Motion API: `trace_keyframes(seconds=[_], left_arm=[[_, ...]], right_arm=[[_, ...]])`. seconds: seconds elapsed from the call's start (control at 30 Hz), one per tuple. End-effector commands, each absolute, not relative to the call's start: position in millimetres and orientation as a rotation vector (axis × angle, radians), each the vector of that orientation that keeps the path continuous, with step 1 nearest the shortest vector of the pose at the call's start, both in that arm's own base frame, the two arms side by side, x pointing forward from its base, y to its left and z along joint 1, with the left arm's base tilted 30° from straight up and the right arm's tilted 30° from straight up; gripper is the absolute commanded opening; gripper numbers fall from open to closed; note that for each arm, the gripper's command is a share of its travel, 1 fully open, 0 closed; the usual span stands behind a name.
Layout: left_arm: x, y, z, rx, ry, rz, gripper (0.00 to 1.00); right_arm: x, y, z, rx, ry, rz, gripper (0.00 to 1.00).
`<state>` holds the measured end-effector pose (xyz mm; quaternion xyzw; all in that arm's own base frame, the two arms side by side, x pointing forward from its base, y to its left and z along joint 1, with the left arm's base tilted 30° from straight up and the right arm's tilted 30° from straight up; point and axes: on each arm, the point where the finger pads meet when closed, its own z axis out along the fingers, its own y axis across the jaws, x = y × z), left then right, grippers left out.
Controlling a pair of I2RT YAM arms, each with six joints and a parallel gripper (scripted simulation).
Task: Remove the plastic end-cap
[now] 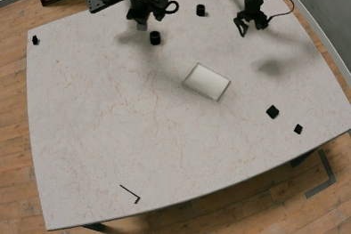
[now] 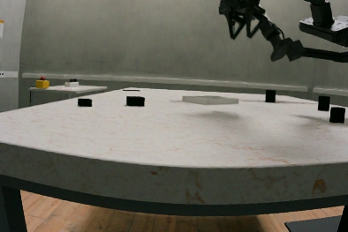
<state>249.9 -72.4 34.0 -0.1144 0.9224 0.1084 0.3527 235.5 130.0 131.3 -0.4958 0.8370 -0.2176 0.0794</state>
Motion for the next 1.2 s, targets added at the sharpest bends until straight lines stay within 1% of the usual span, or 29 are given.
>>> trace_keyframes(seconds=[0.0,0.1,0.27,0.47,0.6,0.67,0.83,1.17], left_arm=[[236,-75,54,-0.327,2.384,0.306,1.00],[236,-78,55,-0.303,2.388,0.295,1.00],[244,-101,53,-0.124,2.380,0.187,1.00],[256,-134,49,0.207,2.317,0.029,1.00],[258,-149,39,0.419,2.274,-0.046,1.00],[258,-149,39,0.419,2.274,-0.046,1.00],[261,-172,28,0.715,2.172,-0.160,1.00],[270,-204,9,1.129,1.985,-0.315,1.00]], right_arm=[[240,132,137,-1.432,2.492,-0.649,0.00],[243,132,142,-1.397,2.490,-0.645,0.00],[260,127,160,-1.187,2.489,-0.626,0.00],[304,139,166,-0.879,2.512,-0.366,0.00],[332,144,148,-0.721,2.525,-0.241,0.00],[332,144,148,-0.721,2.525,-0.241,0.00],[366,155,123,-0.538,2.504,-0.043,0.00],[405,162,89,-0.328,2.446,0.219,0.00]])
